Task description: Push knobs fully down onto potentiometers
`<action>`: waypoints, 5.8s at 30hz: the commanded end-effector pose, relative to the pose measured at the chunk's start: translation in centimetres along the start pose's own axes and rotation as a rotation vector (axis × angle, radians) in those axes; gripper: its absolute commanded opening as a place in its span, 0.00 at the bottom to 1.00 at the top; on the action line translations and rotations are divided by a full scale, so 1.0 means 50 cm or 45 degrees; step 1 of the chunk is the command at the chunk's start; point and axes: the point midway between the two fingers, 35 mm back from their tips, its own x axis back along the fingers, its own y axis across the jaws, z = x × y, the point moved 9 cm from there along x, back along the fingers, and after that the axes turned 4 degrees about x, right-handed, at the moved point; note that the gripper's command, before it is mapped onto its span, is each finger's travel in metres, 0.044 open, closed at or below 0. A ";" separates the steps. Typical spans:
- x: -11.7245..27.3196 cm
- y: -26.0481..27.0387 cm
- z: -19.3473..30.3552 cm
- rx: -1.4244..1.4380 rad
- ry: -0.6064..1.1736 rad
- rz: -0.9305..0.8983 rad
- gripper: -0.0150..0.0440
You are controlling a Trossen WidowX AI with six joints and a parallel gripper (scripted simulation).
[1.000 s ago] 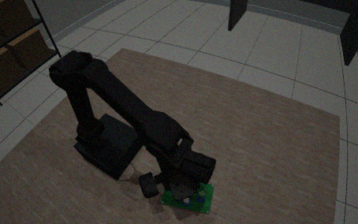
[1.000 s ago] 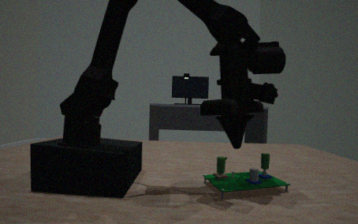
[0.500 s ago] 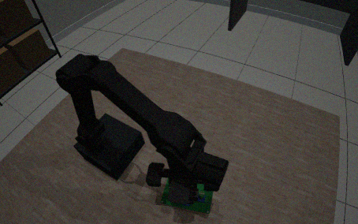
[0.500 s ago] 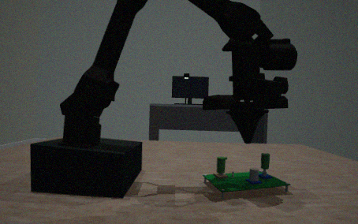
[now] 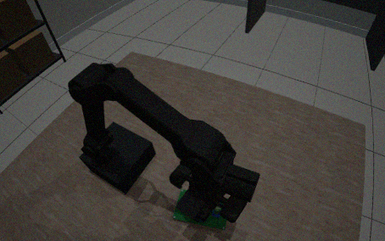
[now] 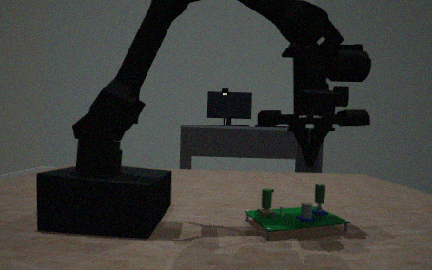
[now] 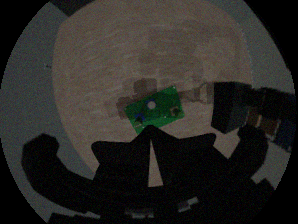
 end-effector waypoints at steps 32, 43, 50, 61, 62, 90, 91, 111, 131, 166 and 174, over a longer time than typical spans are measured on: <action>-0.019 0.056 0.020 -0.883 0.001 0.043 0.25; -0.042 0.055 0.020 -0.883 0.001 0.043 0.25; -0.061 0.054 0.020 -0.883 0.001 0.043 0.25; -0.060 0.054 0.020 -0.883 0.001 0.043 0.25; -0.061 0.054 0.020 -0.883 0.001 0.043 0.25; -0.069 0.054 0.020 -0.883 0.001 0.043 0.25; -0.069 0.054 0.020 -0.883 0.001 0.043 0.25; -0.074 0.054 0.020 -0.883 0.001 0.043 0.25; -0.084 0.054 0.020 -0.883 0.001 0.043 0.25; -0.088 0.053 0.021 -0.883 0.001 0.043 0.25; -0.089 0.053 0.021 -0.883 0.001 0.043 0.25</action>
